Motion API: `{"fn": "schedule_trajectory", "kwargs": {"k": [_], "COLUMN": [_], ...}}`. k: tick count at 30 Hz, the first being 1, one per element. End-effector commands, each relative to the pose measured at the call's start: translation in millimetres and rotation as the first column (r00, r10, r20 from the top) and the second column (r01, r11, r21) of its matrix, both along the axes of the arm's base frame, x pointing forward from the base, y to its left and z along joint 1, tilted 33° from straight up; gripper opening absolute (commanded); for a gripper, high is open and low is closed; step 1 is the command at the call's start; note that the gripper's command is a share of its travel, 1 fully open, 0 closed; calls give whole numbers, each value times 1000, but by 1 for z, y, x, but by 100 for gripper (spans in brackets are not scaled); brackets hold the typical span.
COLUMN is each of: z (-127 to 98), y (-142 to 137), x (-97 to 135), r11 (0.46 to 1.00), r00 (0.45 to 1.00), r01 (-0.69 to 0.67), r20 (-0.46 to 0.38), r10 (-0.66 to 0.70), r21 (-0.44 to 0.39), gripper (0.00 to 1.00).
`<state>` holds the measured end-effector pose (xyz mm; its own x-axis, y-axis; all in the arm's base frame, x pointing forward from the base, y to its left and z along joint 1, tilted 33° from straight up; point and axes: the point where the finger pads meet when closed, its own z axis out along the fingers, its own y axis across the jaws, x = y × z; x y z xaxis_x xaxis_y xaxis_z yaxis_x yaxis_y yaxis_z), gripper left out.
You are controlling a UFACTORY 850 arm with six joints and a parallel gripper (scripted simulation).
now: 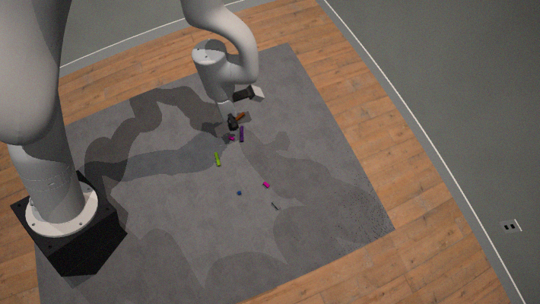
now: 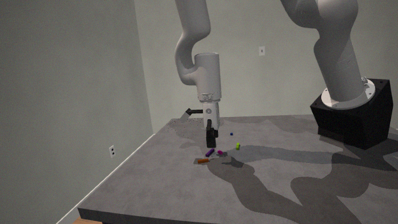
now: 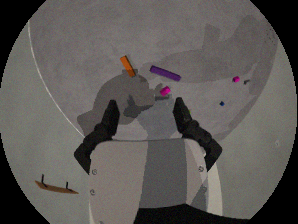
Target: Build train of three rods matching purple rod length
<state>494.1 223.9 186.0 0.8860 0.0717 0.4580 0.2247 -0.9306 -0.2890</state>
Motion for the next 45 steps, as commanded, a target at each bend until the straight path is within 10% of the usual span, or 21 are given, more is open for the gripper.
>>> {"fn": "schedule_trajectory", "kwargs": {"k": [1,28,45], "z": [1,0,-3], "y": [0,-10,-42], "x": [0,12,46], "r11": [1000,983,745], "r00": [1000,983,750], "r01": [0,-161,-547], "r20": [1,70,171], "r10": [0,167,639], "r21": [0,-84,-382], "gripper": [100,100,100]}}
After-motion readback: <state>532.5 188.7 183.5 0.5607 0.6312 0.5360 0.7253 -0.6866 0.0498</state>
